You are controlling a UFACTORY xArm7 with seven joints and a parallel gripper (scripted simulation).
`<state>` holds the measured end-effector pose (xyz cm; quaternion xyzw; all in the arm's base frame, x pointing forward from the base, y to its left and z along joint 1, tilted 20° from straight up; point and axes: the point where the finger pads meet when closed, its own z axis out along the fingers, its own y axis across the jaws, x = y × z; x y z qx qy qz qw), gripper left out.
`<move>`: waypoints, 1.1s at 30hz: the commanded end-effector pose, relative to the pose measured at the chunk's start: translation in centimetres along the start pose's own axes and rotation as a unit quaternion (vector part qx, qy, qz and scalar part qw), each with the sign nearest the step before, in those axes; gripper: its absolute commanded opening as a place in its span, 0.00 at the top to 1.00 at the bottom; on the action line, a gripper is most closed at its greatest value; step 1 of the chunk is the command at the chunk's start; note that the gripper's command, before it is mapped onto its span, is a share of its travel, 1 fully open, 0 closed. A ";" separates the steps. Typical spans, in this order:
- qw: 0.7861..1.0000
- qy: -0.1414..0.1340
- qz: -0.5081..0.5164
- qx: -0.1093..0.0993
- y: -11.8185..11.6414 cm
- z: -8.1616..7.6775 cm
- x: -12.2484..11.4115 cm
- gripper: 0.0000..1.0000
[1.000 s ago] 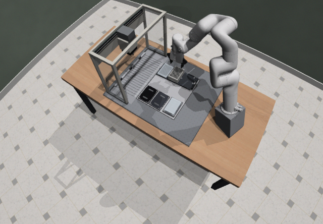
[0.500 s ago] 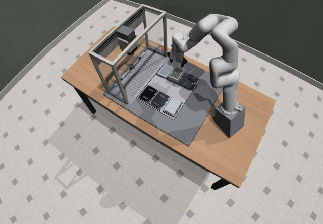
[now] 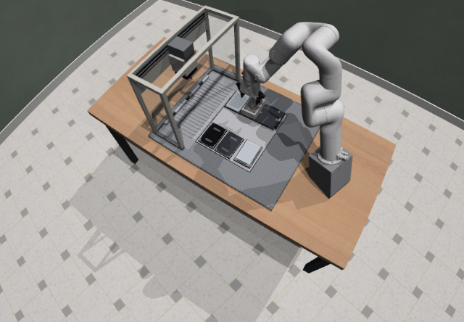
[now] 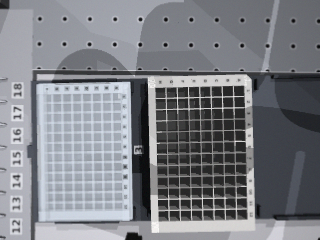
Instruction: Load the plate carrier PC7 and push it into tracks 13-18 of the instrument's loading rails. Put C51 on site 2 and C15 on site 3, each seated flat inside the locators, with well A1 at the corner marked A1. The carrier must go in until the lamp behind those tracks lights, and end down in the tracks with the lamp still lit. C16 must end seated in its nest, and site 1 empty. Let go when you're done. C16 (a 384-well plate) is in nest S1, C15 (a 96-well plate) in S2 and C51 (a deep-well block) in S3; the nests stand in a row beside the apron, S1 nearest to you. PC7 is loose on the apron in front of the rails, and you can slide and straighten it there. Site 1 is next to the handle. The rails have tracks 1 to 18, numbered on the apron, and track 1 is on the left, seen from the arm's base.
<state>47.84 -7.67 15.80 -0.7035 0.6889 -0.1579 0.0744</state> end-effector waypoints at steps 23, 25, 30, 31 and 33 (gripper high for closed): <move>1.000 0.004 0.001 0.001 0.0 2.4 -6.0 0.00; 1.000 0.004 0.001 0.001 0.0 2.4 -6.0 0.00; 1.000 0.004 0.001 0.001 0.0 2.8 -6.0 0.00; 1.000 0.004 0.001 0.001 0.0 2.9 -6.0 0.00; 1.000 0.004 0.001 0.001 0.0 3.3 -6.0 0.00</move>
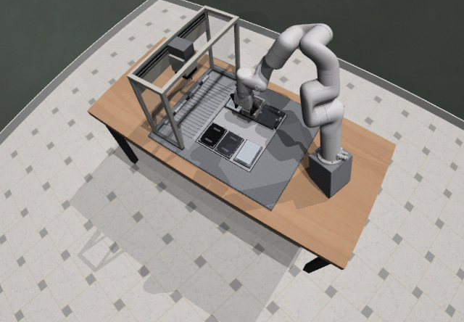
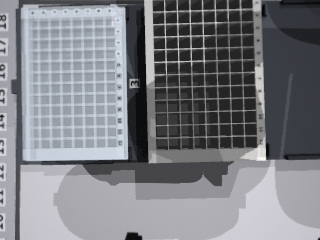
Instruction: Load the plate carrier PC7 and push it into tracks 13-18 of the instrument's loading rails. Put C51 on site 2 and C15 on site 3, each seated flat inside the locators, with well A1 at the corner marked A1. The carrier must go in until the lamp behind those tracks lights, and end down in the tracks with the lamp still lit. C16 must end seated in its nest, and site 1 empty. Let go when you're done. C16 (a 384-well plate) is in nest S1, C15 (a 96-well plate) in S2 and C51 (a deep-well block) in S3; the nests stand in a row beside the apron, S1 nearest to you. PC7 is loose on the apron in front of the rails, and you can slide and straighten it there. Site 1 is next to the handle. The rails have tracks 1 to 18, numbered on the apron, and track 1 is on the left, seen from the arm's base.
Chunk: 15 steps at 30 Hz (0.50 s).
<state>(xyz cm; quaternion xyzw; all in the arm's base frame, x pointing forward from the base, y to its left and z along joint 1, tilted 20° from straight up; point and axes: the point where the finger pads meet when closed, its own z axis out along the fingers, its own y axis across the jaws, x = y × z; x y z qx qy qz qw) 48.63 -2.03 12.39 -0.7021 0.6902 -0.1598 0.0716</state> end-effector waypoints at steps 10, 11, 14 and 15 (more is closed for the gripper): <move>1.000 0.001 0.000 0.002 -0.1 1.8 0.0 0.00; 1.000 0.001 0.000 0.002 -0.1 1.9 0.0 0.00; 1.000 0.001 0.000 0.002 -0.1 2.4 0.0 0.00; 1.000 0.001 0.000 0.002 -0.1 2.6 0.0 0.00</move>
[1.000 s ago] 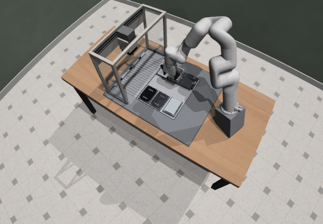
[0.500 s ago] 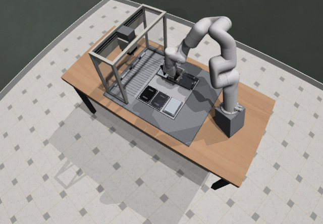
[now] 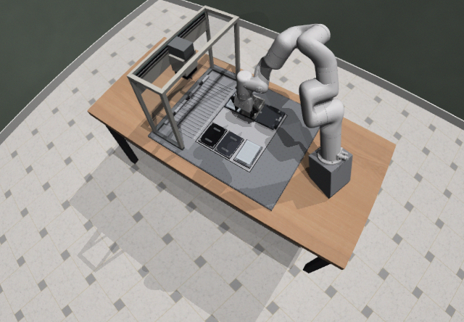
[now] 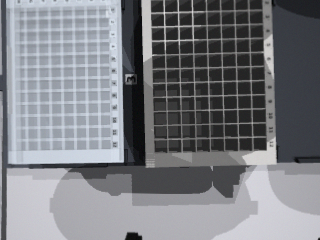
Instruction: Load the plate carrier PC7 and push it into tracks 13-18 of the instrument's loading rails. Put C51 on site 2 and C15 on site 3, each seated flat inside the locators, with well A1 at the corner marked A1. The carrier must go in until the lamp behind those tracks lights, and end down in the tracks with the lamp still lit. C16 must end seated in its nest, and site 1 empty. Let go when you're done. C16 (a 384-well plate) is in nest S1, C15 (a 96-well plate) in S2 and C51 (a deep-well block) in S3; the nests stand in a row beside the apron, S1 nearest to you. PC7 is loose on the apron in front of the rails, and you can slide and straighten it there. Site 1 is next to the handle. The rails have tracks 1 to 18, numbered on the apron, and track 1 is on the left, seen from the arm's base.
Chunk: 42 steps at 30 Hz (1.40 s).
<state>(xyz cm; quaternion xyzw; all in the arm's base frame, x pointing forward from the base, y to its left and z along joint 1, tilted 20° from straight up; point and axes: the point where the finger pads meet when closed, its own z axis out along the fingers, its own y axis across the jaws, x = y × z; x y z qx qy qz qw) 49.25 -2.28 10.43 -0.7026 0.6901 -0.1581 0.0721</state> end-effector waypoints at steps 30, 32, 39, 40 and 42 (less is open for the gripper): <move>1.000 0.002 0.000 0.003 -0.2 4.9 0.0 0.00; 1.000 0.002 0.000 0.003 -0.2 5.2 0.0 0.00; 1.000 0.002 0.000 0.003 -0.2 6.0 0.0 0.00; 1.000 0.002 0.000 0.003 -0.2 6.2 0.0 0.00; 1.000 0.002 0.000 0.003 -0.2 6.5 0.0 0.00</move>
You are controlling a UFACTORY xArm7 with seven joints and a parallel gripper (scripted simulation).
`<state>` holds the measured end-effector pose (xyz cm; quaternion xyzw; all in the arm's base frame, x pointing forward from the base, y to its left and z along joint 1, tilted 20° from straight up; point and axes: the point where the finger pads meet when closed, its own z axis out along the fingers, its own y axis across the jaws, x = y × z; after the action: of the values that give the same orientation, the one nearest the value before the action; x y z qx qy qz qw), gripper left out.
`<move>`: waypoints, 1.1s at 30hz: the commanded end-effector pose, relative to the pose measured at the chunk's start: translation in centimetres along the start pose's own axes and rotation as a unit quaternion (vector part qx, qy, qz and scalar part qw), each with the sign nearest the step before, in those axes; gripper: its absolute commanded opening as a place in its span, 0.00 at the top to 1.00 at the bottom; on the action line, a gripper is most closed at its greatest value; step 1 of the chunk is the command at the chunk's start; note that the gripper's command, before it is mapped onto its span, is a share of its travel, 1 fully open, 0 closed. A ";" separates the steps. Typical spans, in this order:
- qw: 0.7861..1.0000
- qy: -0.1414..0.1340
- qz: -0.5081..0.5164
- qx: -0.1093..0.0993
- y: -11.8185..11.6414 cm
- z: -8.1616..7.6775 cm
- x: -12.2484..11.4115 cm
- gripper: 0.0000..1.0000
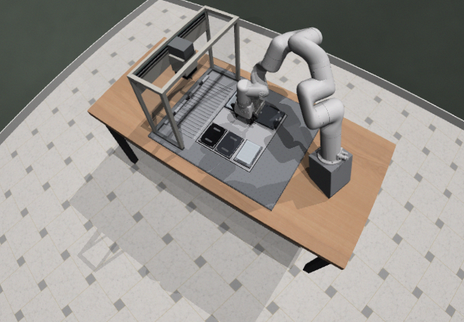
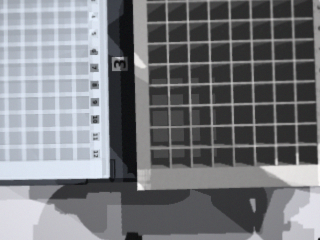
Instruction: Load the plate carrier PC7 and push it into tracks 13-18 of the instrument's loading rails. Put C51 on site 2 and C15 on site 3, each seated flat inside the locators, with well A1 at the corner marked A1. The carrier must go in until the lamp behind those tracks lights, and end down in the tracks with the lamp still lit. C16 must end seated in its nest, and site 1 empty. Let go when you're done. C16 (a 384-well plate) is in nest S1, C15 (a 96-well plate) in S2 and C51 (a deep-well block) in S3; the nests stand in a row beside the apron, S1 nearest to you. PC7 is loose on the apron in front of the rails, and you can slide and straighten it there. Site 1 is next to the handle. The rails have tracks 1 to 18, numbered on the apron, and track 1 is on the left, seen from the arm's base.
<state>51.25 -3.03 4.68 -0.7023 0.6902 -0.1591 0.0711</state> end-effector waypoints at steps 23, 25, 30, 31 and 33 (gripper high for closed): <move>1.000 0.001 0.000 0.003 -0.2 1.5 0.0 0.00; 1.000 0.001 0.000 0.003 -0.2 1.6 0.0 0.00; 1.000 0.001 0.000 0.003 -0.2 1.9 0.0 0.00; 1.000 0.001 0.000 0.003 -0.2 1.9 0.0 0.00; 1.000 0.001 0.000 0.003 -0.2 2.0 0.0 0.00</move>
<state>51.90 -3.26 2.84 -0.7021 0.6903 -0.1597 0.0712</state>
